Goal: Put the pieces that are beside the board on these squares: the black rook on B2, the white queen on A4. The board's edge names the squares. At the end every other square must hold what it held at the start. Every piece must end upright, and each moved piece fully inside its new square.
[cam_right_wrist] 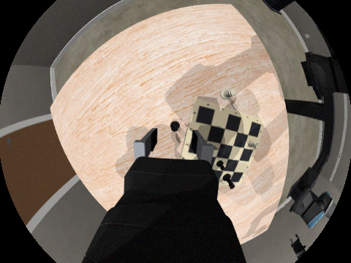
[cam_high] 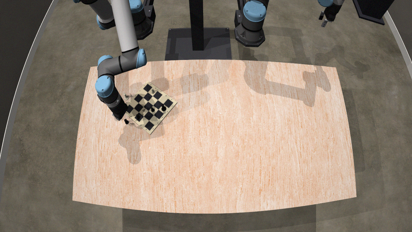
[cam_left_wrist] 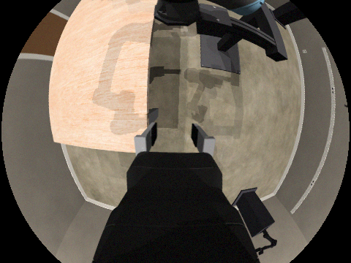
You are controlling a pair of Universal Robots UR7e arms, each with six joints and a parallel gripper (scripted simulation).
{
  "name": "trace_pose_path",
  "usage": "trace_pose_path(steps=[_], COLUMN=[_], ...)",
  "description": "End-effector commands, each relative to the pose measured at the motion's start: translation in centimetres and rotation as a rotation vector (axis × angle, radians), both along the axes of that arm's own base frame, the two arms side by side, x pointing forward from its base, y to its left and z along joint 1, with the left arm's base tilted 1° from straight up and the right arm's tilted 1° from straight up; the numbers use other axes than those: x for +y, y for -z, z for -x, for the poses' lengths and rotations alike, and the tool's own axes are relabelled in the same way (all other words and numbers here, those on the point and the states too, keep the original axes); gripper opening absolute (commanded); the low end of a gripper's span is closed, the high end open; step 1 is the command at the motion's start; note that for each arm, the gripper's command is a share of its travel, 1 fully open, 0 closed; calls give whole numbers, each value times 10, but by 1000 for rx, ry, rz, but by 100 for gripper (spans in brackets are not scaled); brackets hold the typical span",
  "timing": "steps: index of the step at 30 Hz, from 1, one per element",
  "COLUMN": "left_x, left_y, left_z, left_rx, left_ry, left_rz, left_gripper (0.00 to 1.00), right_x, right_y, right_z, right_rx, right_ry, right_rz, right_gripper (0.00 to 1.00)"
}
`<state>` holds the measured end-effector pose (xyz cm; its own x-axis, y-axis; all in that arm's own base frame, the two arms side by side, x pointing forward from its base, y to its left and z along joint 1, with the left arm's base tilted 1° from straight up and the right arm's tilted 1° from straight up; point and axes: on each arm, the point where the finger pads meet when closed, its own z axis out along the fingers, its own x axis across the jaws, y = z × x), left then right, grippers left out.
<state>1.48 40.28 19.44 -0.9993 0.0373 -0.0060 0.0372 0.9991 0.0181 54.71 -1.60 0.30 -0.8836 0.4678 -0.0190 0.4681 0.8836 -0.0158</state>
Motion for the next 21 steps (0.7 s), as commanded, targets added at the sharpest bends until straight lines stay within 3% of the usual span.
trace_pose_path(steps=[1, 11, 21], left_x=[0, 0, 0], left_y=[0, 0, 0], left_z=[0, 0, 0], left_rx=[0, 0, 0], left_ry=[0, 0, 0], left_rz=[-1, -1, -1], left_gripper=[100, 100, 100], right_x=[1, 2, 3], right_y=[4, 8, 9], right_z=[-2, -3, -3], right_rx=[1, 4, 5], right_ry=[-168, -315, -343], right_rz=[-3, -2, -1], right_gripper=[100, 100, 100])
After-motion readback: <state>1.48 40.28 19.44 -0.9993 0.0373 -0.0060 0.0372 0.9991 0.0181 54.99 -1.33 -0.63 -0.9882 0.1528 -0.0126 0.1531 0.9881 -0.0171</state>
